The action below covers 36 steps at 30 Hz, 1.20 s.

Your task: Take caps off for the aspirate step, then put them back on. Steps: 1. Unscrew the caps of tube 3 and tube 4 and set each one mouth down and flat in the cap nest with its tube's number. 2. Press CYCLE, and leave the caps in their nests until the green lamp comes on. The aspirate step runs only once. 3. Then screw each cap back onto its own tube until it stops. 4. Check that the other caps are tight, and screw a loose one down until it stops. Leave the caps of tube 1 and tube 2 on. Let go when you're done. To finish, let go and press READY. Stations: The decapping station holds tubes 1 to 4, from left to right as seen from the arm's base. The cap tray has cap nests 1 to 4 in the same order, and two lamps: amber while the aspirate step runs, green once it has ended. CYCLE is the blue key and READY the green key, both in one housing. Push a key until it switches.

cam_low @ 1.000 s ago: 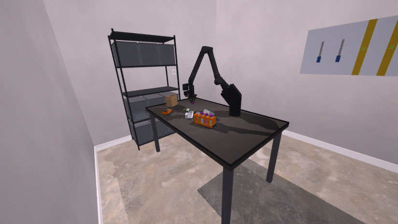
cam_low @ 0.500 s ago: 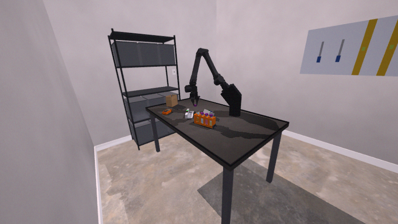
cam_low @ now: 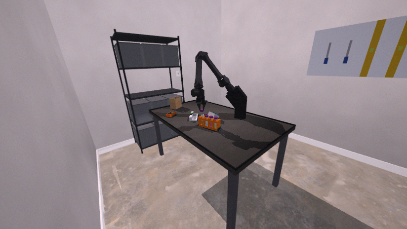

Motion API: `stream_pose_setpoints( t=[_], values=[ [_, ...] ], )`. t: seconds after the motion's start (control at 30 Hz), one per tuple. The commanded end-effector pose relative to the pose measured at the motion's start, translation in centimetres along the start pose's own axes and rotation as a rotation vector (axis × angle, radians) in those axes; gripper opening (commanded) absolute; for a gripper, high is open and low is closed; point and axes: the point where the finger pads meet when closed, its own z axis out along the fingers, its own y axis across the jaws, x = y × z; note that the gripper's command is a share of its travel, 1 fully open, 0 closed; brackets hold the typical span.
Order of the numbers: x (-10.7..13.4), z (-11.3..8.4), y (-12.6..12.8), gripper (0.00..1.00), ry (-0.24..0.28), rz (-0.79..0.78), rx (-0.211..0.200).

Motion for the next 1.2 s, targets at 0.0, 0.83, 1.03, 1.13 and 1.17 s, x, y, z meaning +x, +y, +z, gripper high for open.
stream_pose_setpoints(
  t=[0.0, 0.83, 1.03, 1.13, 1.17],
  values=[
    [-1.7, 0.1, 0.3, 0.0, 0.011, 0.045, -0.007],
    [-0.9, 0.0, 0.0, 0.0, 0.01, 0.054, -0.004],
    [0.0, 2.9, 0.6, 0.0, 0.031, 0.046, -0.016],
    [0.1, 3.6, 0.7, 0.0, 0.032, 0.045, -0.017],
    [0.1, 3.6, 0.7, 0.0, 0.032, 0.045, -0.017]
  ],
)
